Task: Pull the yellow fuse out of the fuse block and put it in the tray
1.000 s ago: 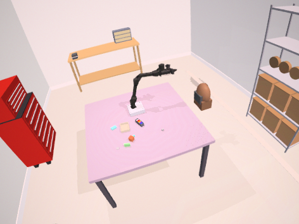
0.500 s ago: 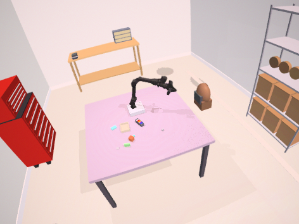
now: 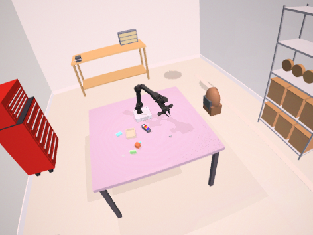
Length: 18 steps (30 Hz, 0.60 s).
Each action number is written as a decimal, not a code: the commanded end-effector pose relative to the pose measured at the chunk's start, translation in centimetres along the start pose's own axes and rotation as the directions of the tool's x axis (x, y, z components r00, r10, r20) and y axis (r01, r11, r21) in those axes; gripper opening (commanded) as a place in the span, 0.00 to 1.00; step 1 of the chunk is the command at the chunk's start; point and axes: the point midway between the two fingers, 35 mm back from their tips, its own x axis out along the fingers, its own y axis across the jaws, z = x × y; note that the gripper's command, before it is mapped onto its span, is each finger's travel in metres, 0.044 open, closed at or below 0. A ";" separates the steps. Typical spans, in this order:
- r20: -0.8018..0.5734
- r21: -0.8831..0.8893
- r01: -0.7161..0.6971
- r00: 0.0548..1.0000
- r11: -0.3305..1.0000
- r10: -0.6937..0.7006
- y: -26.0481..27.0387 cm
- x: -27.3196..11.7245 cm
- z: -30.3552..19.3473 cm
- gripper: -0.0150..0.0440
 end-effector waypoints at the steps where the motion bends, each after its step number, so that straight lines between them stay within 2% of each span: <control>1: -0.069 0.222 0.145 0.989 0.964 -0.133 -6.6 0.1 -0.6 0.38; 7: -0.223 0.552 0.371 0.929 0.747 -0.296 -16.5 -1.2 -3.2 0.38; 14: -0.435 0.773 0.553 0.819 0.310 -0.374 -25.2 -4.5 -8.4 0.38; 18: -0.455 0.783 0.564 0.808 0.264 -0.375 -25.8 -4.9 -8.9 0.38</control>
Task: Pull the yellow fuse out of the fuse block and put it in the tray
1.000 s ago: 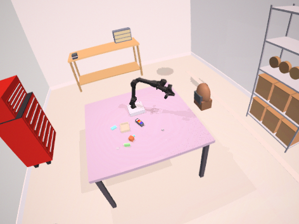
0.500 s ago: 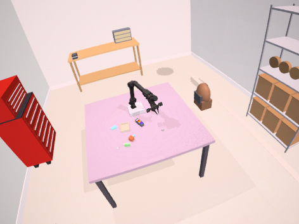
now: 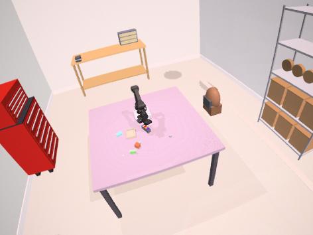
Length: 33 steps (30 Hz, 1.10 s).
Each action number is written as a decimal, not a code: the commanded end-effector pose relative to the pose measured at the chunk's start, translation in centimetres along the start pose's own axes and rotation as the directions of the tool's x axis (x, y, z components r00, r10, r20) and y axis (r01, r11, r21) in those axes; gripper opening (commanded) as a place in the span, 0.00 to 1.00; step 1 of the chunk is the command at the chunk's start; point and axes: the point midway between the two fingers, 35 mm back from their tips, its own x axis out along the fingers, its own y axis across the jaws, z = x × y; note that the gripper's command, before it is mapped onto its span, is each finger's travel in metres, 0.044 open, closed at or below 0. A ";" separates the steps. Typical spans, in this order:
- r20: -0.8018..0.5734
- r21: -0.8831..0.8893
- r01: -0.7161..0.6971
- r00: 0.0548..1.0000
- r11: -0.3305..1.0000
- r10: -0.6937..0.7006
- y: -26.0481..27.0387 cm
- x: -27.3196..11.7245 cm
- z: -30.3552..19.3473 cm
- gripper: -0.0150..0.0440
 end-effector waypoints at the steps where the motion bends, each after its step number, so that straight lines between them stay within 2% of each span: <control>1: -0.007 0.046 0.024 1.000 0.999 -0.023 -0.8 0.1 0.1 0.38; 33: -0.007 0.046 0.024 1.000 0.999 -0.024 -1.1 2.8 -0.2 0.38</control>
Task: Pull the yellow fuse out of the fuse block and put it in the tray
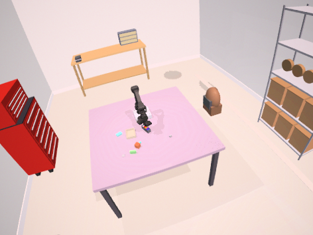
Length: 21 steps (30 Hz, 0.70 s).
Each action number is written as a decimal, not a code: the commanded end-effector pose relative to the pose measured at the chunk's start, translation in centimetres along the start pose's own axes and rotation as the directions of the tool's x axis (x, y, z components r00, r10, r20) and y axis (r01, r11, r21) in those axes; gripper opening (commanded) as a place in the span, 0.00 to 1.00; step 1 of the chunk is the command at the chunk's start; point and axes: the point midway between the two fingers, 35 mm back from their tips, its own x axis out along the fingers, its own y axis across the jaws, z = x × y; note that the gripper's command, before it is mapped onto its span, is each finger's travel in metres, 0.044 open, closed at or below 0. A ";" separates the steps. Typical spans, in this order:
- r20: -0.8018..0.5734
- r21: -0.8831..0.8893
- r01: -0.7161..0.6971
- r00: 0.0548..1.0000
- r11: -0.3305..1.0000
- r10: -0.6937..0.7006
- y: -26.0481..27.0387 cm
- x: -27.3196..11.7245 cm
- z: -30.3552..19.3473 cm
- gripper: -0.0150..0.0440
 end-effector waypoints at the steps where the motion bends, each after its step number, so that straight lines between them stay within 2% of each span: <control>1: 0.000 0.005 0.007 1.000 1.000 -0.007 -0.2 0.6 -0.1 0.38; 21: 0.000 0.005 0.007 1.000 1.000 -0.007 -0.2 1.5 -0.1 0.38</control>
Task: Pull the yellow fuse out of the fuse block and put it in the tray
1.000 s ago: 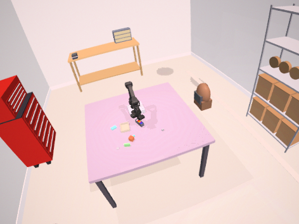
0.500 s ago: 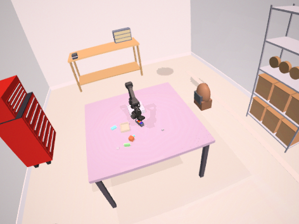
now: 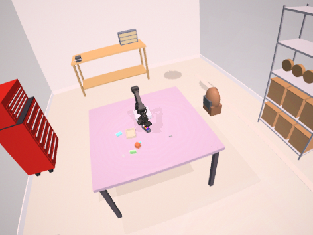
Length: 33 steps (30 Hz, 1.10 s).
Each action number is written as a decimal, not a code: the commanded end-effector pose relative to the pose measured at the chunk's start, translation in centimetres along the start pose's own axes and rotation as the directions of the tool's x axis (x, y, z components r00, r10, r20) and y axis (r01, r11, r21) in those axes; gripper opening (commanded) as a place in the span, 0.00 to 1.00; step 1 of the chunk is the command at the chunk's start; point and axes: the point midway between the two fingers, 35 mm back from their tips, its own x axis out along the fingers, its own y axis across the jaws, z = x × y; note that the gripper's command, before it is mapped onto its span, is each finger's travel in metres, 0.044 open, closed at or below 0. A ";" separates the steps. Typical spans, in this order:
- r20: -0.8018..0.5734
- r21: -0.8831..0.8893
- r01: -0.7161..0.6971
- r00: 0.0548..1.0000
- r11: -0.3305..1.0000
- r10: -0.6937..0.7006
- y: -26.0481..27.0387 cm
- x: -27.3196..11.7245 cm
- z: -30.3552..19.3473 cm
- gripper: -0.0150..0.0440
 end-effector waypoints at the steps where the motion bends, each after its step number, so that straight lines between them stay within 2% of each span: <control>1: 0.001 0.006 0.005 1.000 1.000 -0.005 -0.1 0.5 0.0 0.38; 11: 0.001 0.006 0.005 1.000 1.000 -0.005 -0.1 0.8 0.0 0.38; 22: -0.001 0.000 0.002 1.000 1.000 -0.002 0.0 0.7 0.0 0.26; 33: -0.001 0.001 0.003 1.000 1.000 -0.003 0.0 0.3 0.0 0.25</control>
